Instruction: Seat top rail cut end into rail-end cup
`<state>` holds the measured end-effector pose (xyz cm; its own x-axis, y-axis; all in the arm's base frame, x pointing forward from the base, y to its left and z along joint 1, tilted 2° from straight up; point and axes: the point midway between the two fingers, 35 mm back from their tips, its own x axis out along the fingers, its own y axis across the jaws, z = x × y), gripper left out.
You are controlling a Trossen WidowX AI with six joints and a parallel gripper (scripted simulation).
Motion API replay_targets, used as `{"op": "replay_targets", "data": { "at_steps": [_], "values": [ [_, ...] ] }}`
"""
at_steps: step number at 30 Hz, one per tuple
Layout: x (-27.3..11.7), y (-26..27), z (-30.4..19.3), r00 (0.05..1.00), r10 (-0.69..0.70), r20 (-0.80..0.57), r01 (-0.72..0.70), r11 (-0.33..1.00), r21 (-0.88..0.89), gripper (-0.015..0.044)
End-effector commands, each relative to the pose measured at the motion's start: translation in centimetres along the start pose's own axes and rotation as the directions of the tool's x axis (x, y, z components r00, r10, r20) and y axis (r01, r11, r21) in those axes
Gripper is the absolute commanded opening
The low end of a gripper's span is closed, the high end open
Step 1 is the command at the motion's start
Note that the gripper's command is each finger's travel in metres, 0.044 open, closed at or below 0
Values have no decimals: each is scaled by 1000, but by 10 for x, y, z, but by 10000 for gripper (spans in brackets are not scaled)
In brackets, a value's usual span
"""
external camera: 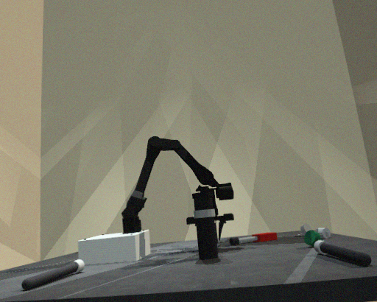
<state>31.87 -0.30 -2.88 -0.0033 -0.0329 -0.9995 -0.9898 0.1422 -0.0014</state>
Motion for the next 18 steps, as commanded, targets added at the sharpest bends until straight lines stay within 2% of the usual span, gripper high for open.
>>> {"op": "replay_targets", "data": {
  "at_steps": [1,13,18],
  "values": [
    [1,1,1,1000,2,4,-2,1000,-6,203],
    [1,1,1,1000,2,4,-2,1000,-6,123],
    [-5,1,0,1000,2,4,-2,1000,-6,0]
  ]
}}
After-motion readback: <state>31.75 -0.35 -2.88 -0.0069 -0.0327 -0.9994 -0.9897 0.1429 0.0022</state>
